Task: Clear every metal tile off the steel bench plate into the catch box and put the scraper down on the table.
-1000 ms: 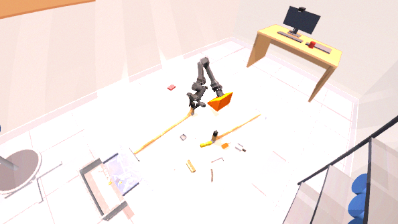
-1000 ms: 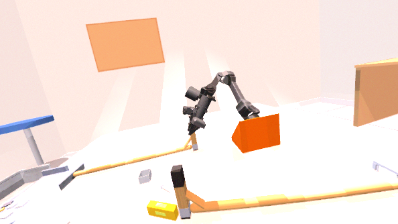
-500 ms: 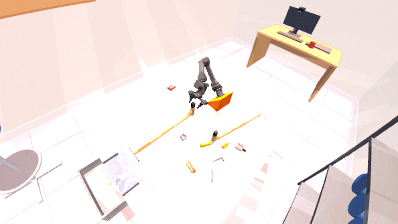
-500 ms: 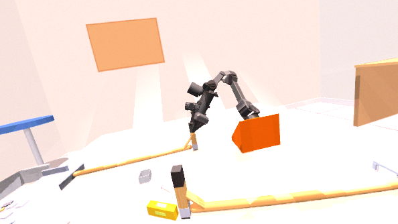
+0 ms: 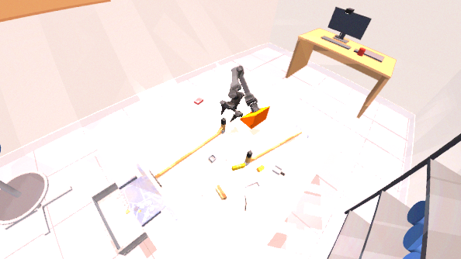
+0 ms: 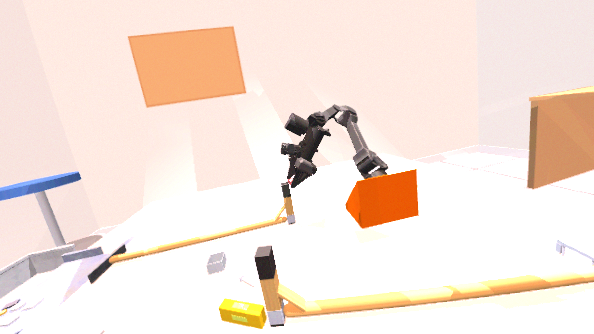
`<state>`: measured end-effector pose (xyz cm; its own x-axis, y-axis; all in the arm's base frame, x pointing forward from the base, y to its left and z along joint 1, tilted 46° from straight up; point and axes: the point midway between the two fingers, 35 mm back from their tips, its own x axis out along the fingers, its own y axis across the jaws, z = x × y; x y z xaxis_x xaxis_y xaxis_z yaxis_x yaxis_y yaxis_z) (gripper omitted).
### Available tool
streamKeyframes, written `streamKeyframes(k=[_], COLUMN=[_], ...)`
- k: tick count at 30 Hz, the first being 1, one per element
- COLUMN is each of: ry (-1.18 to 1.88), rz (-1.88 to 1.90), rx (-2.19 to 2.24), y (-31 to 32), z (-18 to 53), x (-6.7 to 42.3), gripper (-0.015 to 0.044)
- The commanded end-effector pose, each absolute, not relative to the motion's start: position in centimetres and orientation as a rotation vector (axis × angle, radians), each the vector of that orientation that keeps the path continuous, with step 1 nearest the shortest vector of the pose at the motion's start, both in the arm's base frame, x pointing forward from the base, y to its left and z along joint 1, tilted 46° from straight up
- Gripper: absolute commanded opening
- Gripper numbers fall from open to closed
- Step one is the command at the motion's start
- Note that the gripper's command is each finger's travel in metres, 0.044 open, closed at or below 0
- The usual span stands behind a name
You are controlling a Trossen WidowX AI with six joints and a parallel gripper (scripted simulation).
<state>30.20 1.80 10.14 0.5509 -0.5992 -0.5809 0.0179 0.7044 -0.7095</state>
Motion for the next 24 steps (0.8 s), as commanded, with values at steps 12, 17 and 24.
streamKeyframes(k=[12, 17, 24], ry=[0.723, 0.652, 0.557], rz=[-0.299, -0.261, -0.211], rx=[-0.753, -0.765, -0.777], y=[7.5, 9.6, 12.3], z=[14.8, 16.4, 18.8], x=[31.3, 31.3, 31.0], gripper=[0.0440, 0.0440, 0.0440])
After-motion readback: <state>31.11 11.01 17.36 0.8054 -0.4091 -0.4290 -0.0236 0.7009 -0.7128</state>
